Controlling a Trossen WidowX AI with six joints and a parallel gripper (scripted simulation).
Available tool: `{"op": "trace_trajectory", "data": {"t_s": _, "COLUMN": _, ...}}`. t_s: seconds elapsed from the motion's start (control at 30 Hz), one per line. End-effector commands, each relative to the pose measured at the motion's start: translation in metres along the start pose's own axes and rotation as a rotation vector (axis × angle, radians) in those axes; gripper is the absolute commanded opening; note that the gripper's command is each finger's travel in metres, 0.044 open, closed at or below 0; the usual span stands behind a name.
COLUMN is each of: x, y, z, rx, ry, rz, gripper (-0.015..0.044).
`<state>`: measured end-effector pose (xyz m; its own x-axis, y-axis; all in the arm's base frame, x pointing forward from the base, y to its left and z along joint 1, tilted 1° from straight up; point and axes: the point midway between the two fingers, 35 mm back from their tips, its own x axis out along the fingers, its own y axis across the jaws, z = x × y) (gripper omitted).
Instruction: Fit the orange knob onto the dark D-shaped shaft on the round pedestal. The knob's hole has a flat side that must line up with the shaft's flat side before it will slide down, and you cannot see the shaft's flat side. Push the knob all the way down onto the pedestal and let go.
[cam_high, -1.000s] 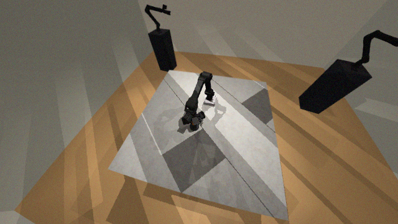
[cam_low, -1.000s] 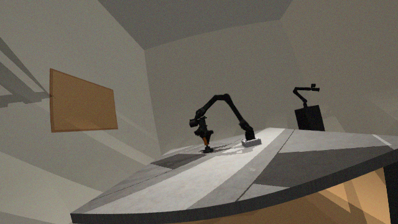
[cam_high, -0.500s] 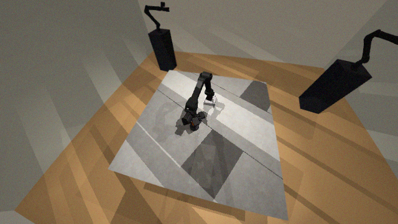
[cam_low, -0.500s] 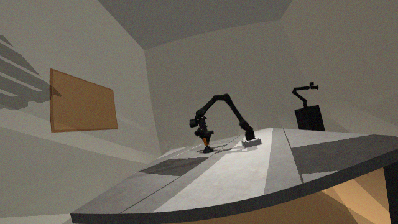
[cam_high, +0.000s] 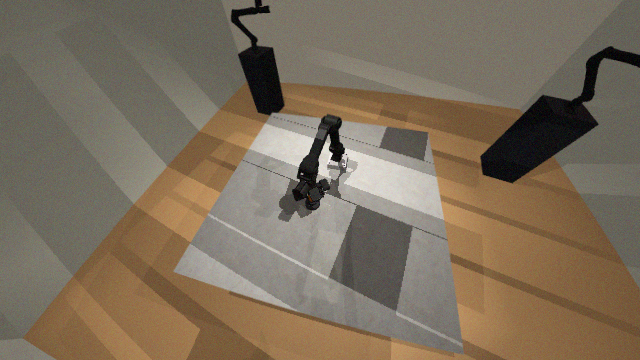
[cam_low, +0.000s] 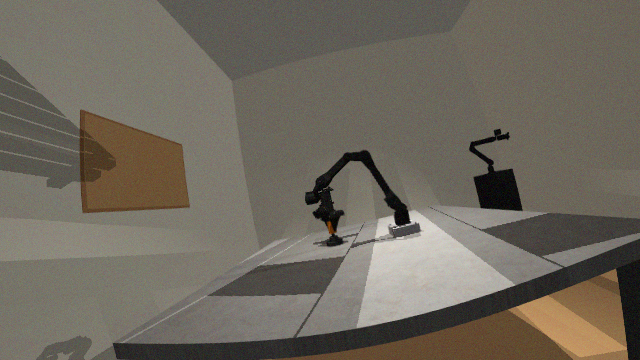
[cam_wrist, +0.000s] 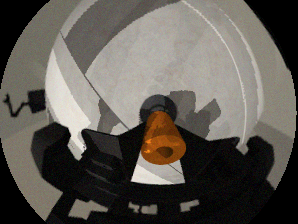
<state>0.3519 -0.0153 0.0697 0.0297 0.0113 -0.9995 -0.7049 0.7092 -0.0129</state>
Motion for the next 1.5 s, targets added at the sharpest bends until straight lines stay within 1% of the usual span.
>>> {"op": "trace_trajectory", "data": {"t_s": 0.0, "x": -0.0019, "y": 0.0, "z": -0.0006, "rx": -0.006, "ry": 0.004, "rz": 0.0, "gripper": 0.0}}
{"op": "trace_trajectory", "data": {"t_s": 0.2, "x": -0.0051, "y": -0.0004, "z": -0.0003, "rx": -0.031, "ry": 0.004, "rz": 0.0, "gripper": 0.0}}
{"op": "trace_trajectory", "data": {"t_s": 0.4, "x": -0.0066, "y": -0.0015, "z": 0.0006, "rx": -0.215, "ry": 0.004, "rz": 0.0, "gripper": 0.0}}
{"op": "trace_trajectory", "data": {"t_s": 0.8, "x": -0.007, "y": -0.0065, "z": 0.0048, "rx": -0.215, "ry": 0.004, "rz": 0.0, "gripper": 0.0}}
{"op": "trace_trajectory", "data": {"t_s": 1.03, "x": -0.0004, "y": -0.007, "z": 0.0053, "rx": -0.215, "ry": 0.004, "rz": 0.0, "gripper": 0.0}}
{"op": "trace_trajectory", "data": {"t_s": 1.47, "x": -0.0027, "y": -0.006, "z": 0.0044, "rx": -0.215, "ry": 0.004, "rz": 0.0, "gripper": 0.0}}
